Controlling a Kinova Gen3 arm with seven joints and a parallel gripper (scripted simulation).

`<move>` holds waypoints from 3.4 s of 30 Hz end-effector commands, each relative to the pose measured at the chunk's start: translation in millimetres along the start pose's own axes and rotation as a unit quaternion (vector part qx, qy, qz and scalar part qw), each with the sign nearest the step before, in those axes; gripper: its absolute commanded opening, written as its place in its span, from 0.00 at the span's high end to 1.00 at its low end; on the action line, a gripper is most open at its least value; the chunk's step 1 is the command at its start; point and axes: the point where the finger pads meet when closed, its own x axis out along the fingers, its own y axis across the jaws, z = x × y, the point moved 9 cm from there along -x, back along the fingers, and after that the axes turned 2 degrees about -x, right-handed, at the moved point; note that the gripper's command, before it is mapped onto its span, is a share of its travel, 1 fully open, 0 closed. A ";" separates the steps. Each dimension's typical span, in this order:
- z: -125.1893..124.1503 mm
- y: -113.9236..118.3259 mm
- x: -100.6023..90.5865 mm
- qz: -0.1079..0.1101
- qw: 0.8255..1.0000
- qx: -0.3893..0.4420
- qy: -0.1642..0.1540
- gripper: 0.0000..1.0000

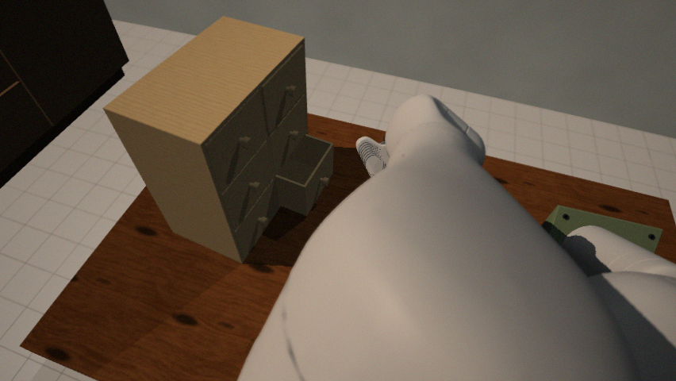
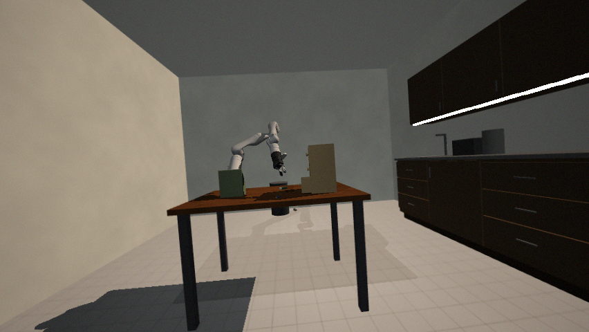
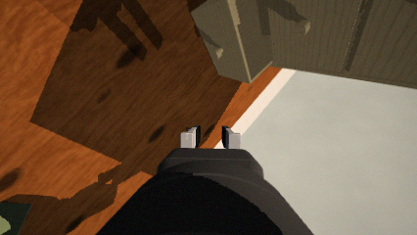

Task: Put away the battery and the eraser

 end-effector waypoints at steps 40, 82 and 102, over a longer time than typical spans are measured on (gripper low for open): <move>-134.7 -118.5 -104.8 -0.342 0.899 0.249 0.113 0.33; -139.8 -123.2 -106.8 -0.350 0.894 0.253 0.118 0.25; -154.4 -143.6 -80.2 -0.350 0.894 0.253 0.118 0.25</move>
